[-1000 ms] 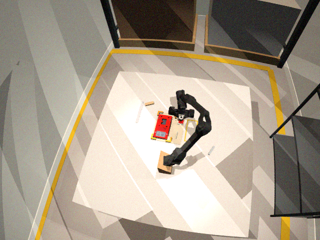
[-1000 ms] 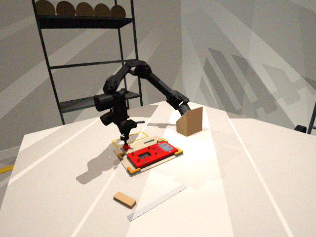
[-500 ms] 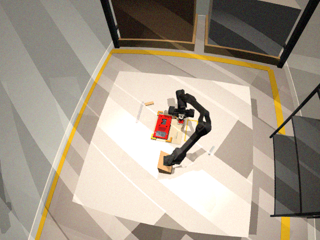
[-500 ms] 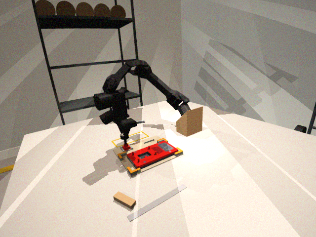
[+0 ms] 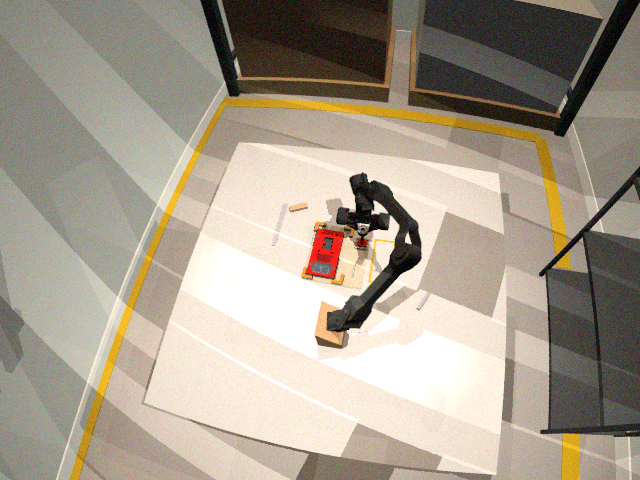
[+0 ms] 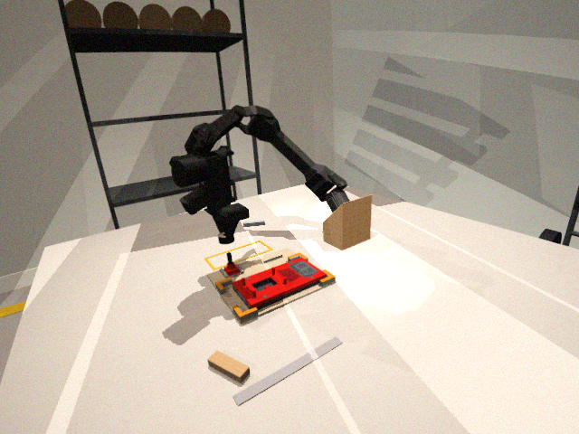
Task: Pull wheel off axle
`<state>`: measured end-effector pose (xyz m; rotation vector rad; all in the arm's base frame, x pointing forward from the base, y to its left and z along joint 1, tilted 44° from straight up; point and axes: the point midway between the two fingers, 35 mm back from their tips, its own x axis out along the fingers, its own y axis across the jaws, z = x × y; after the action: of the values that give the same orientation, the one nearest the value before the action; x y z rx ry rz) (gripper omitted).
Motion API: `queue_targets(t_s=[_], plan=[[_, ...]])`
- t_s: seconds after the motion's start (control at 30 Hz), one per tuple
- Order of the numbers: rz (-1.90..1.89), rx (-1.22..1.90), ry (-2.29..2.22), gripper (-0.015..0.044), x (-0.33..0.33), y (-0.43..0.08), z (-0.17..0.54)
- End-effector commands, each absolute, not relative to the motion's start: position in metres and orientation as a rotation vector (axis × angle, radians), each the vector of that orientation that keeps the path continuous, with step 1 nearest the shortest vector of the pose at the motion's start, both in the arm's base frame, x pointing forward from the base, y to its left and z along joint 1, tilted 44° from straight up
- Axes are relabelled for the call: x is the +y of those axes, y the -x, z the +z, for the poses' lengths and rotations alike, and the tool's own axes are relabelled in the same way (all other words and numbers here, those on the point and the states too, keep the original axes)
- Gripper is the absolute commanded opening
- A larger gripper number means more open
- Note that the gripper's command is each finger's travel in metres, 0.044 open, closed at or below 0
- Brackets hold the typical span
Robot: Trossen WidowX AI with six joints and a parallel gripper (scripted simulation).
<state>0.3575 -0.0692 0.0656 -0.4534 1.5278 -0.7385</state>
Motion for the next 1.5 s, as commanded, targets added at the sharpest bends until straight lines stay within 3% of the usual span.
queue_targets(t_s=[0.0,0.8,1.47], plan=[[-0.741,1.533,0.452,0.0,-0.074,-0.353,0.069],[-0.744,1.534,0.45,0.0,-0.119,-0.284,0.13],[-0.742,1.533,0.448,0.0,-0.159,-0.28,0.087]])
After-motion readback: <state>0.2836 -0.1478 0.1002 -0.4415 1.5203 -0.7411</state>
